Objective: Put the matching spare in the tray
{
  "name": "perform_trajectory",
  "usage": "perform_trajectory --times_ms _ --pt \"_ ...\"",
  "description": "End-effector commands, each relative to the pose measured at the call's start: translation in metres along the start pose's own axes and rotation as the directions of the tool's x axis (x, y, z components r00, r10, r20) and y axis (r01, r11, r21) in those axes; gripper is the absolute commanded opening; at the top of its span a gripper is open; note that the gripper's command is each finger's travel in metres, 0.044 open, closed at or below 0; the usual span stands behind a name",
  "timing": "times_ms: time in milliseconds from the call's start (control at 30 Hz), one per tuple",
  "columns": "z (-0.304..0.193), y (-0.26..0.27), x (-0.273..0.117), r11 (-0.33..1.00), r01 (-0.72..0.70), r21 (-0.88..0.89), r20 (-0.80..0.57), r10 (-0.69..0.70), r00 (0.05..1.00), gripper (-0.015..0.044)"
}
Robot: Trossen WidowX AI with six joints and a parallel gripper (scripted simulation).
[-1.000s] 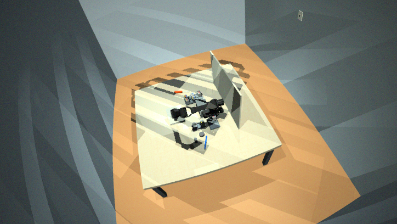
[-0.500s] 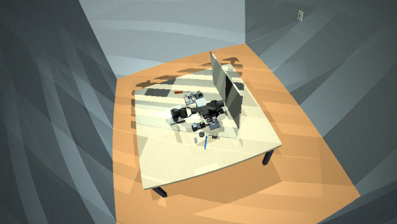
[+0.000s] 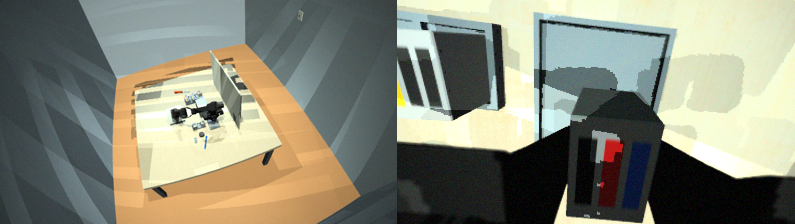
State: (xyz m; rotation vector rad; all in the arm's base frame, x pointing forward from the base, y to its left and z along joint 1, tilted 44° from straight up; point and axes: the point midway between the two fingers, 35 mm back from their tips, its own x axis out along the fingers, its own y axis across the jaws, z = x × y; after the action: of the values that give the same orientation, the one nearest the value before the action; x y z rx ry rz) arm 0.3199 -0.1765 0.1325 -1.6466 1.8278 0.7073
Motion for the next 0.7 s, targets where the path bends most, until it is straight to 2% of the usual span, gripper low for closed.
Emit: perform_trajectory --times_ms 0,667 --pt "0.000 0.001 0.004 1.000 0.000 -0.001 0.005 0.000 1.000 0.0000" --pt "-0.001 0.004 0.020 1.000 0.000 -0.001 0.002 0.000 1.000 0.0000"
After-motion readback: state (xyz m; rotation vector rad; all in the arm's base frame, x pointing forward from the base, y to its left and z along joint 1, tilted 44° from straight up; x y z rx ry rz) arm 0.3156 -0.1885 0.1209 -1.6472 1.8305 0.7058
